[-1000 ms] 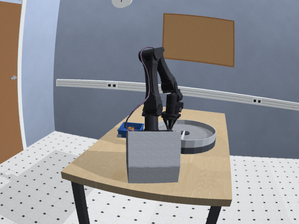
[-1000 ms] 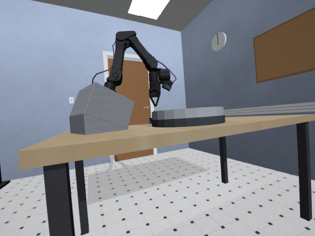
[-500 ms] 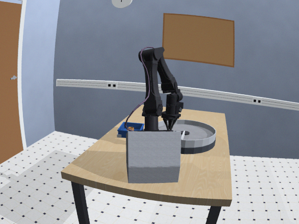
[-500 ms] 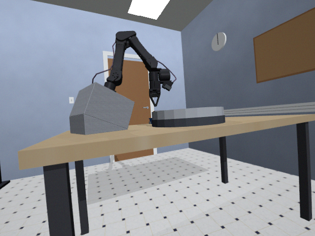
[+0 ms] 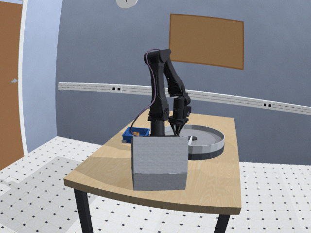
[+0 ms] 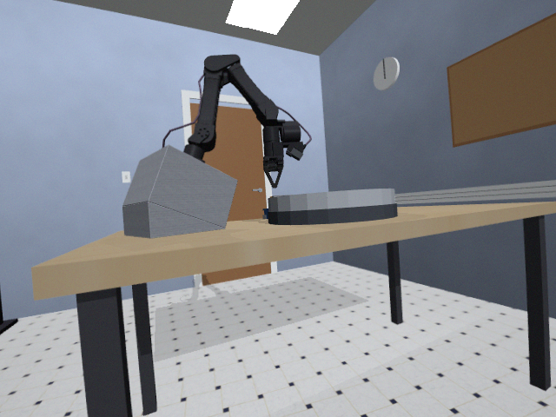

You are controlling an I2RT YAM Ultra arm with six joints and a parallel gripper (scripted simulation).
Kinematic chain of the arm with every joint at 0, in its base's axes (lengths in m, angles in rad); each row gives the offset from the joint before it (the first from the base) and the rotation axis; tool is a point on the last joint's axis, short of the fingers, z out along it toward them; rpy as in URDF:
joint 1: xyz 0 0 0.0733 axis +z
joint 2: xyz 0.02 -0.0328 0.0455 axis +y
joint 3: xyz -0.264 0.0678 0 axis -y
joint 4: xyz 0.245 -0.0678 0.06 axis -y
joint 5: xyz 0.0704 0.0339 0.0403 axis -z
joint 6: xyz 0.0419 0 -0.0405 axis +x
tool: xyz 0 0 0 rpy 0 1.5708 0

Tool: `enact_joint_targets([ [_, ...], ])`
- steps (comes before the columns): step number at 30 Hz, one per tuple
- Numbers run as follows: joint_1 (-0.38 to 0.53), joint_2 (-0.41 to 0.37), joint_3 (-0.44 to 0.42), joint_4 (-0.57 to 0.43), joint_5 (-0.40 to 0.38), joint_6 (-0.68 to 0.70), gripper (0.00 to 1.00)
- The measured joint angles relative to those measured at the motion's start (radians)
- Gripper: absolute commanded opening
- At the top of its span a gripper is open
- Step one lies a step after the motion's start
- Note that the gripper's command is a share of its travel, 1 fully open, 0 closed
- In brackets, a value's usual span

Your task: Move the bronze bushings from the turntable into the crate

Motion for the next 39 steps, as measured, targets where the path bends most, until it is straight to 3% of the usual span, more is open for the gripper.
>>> enact_joint_targets([
  [32, 0.000, 0.001, -0.003, 0.009, 0.000, 0.001, 0.15],
  [39, 0.014, 0.077, -0.035, 0.077, 0.002, 0.015, 0.15],
])
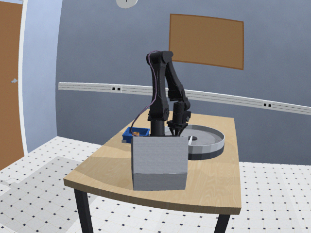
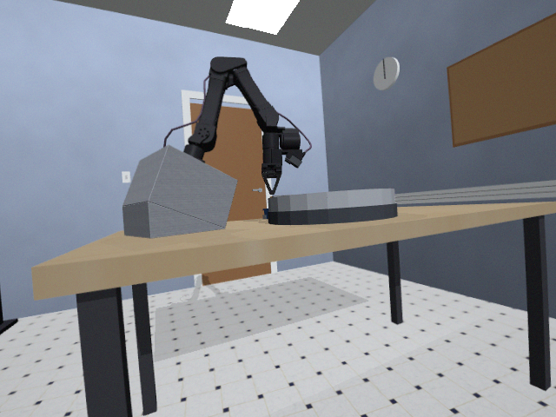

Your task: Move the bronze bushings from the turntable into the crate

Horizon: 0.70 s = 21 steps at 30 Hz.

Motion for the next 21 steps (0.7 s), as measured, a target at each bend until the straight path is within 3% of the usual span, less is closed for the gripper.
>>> enact_joint_targets([
  [21, 0.002, 0.010, 0.000, 0.045, 0.000, 0.005, 0.15],
])
